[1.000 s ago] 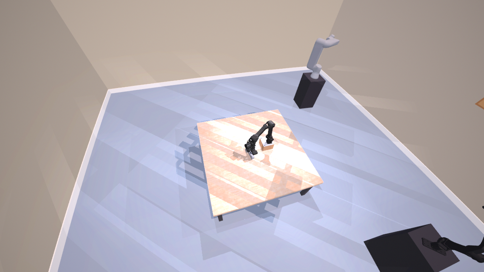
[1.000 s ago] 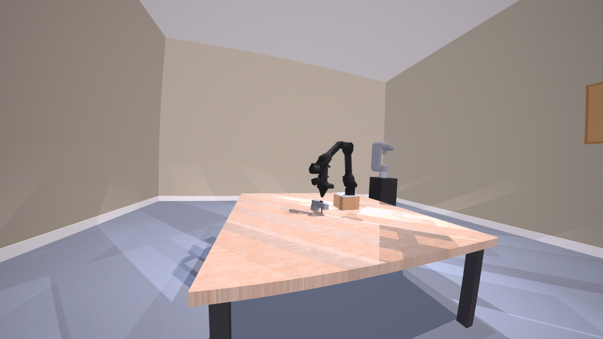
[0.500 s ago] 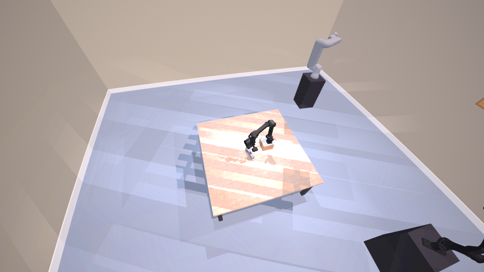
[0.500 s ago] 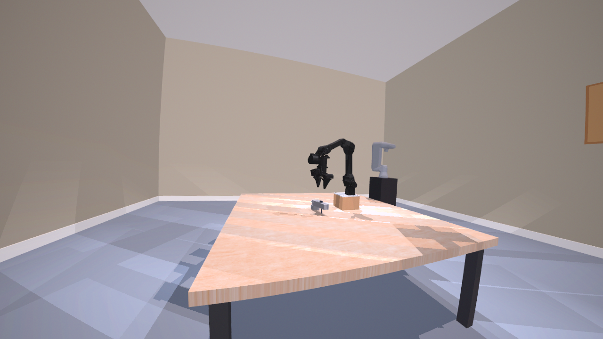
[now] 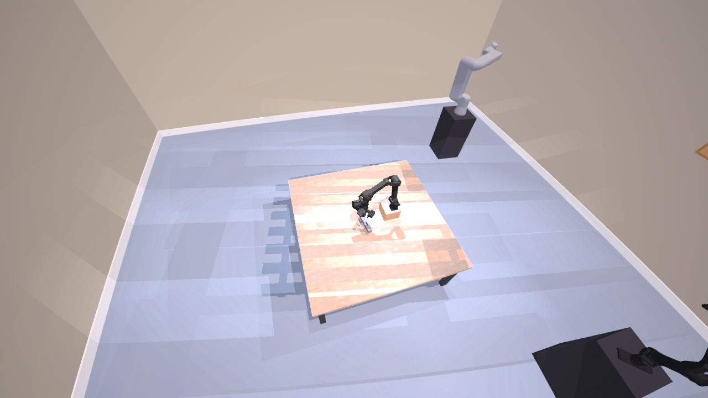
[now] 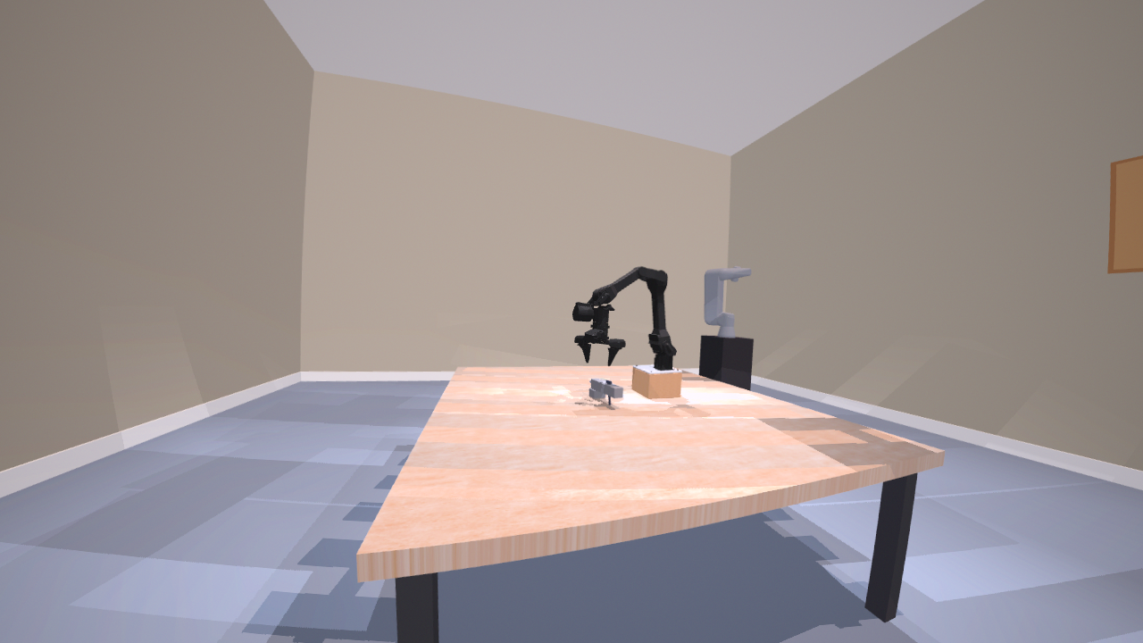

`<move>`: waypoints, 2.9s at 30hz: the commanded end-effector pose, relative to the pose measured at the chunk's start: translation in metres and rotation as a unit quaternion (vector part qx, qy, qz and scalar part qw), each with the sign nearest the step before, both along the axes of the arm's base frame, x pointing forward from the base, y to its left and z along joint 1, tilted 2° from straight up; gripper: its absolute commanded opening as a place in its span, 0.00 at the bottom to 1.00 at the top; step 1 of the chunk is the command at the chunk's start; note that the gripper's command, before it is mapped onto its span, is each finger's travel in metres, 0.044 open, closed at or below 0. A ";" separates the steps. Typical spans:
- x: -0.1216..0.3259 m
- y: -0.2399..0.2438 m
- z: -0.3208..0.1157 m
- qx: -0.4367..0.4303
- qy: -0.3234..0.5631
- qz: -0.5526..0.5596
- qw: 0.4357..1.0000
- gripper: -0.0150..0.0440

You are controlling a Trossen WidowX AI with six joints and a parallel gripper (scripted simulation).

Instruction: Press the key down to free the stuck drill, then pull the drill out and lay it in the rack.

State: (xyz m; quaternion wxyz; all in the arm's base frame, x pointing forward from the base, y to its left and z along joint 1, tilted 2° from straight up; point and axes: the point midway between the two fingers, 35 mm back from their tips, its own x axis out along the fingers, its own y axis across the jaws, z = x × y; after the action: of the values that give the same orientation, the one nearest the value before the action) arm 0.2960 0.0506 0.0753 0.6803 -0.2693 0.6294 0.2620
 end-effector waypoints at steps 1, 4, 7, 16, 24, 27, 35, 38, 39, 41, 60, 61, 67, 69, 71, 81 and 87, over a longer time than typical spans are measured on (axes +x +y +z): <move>0.005 -0.056 -0.042 -0.013 0.000 0.276 0.961 1.00; 0.005 -0.067 -0.049 -0.018 0.000 0.327 0.945 1.00; 0.005 -0.078 -0.056 -0.024 0.000 0.378 0.926 1.00; 0.003 -0.099 -0.070 -0.034 0.004 0.469 0.882 1.00; 0.003 -0.099 -0.070 -0.034 0.004 0.469 0.882 1.00; 0.003 -0.099 -0.070 -0.034 0.004 0.469 0.882 1.00; 0.003 -0.099 -0.070 -0.034 0.004 0.469 0.882 1.00; 0.003 -0.099 -0.070 -0.034 0.004 0.469 0.882 1.00; 0.003 -0.099 -0.070 -0.034 0.004 0.469 0.882 1.00; 0.003 -0.099 -0.071 -0.034 0.004 0.469 0.882 1.00; 0.004 -0.091 -0.101 -0.034 0.004 0.469 0.882 1.00; 0.004 -0.090 -0.102 -0.034 0.004 0.469 0.882 1.00; 0.003 -0.087 -0.112 -0.034 0.004 0.469 0.882 1.00; 0.003 -0.086 -0.115 -0.034 0.004 0.469 0.882 1.00; 0.002 -0.085 -0.118 -0.034 0.004 0.469 0.882 1.00; 0.003 -0.086 -0.117 -0.036 0.003 0.472 0.881 0.78; 0.003 -0.086 -0.117 -0.036 0.003 0.472 0.881 0.51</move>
State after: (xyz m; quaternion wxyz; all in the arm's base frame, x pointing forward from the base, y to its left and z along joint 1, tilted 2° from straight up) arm 0.2991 -0.0354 -0.0420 0.4638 -0.5572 0.4394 0.5303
